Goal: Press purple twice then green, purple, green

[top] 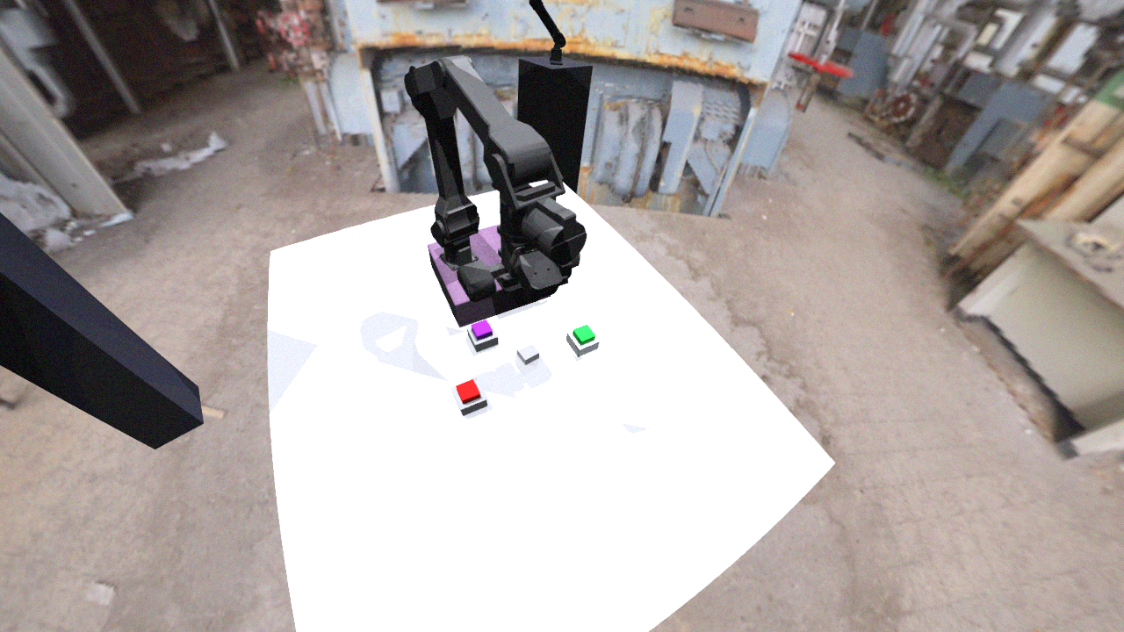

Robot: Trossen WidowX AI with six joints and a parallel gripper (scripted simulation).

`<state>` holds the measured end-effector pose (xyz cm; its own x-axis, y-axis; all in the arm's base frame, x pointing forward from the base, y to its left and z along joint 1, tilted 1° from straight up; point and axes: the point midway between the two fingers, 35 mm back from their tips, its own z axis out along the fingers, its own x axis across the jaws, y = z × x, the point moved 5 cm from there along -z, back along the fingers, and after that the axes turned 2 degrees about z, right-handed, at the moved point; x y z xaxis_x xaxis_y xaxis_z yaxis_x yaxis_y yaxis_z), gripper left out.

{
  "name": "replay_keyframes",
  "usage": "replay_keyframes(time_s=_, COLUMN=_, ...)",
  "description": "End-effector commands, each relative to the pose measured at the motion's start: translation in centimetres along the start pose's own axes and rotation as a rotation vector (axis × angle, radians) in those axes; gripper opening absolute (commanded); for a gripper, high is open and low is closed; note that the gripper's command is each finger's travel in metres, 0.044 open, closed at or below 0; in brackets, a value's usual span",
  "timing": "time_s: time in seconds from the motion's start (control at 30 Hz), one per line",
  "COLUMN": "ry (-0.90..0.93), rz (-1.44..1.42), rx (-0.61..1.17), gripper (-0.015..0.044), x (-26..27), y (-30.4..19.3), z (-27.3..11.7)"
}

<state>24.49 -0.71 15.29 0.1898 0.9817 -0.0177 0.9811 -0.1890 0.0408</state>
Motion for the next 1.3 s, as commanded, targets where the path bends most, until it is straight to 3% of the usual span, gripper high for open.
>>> replay_keyframes(time_s=0.0, ry=0.008, rz=0.011, rx=0.012, gripper=0.0020, x=5.8, y=2.7, z=0.3)
replay_keyframes(time_s=0.2, ry=0.018, rz=0.038, rx=0.023, gripper=0.0020, x=11.7, y=4.0, z=0.7)
replay_keyframes(time_s=0.43, ry=0.018, rz=0.039, rx=0.024, gripper=0.0020, x=11.8, y=4.0, z=1.0)
replay_keyframes(time_s=0.6, ry=0.018, rz=0.039, rx=0.024, gripper=0.0020, x=11.9, y=3.9, z=6.7)
replay_keyframes(time_s=1.27, ry=0.018, rz=0.039, rx=0.024, gripper=0.0020, x=12.0, y=3.8, z=9.0)
